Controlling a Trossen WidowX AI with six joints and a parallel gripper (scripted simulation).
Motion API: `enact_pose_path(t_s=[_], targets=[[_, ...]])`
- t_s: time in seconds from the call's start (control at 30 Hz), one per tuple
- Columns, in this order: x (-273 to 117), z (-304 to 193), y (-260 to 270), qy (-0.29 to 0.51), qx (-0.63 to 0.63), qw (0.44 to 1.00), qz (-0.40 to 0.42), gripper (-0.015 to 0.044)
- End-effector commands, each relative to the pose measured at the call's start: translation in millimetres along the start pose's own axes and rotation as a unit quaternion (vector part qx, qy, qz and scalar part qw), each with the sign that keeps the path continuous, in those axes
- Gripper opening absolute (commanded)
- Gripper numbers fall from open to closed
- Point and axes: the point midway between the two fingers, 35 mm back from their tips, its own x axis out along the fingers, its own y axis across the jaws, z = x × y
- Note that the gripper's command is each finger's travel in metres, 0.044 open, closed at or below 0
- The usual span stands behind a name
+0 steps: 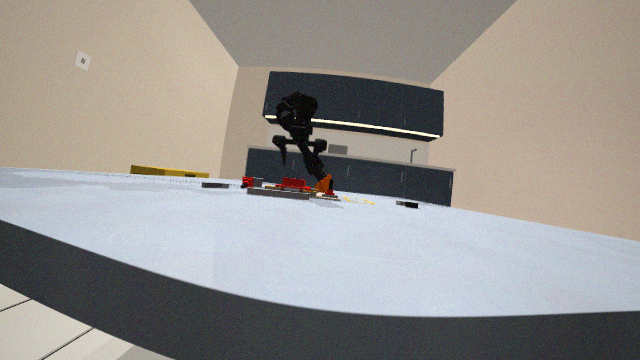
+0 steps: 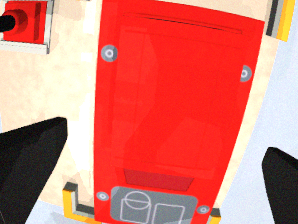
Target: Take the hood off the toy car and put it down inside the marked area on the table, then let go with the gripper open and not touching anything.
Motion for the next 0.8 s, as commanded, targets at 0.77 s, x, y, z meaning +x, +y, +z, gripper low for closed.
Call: enact_pose_path(t_s=[0.77], targets=[[24.5, 0.8, -1.6, -0.001, -0.003, 1.000, -0.003, 0.0440]])
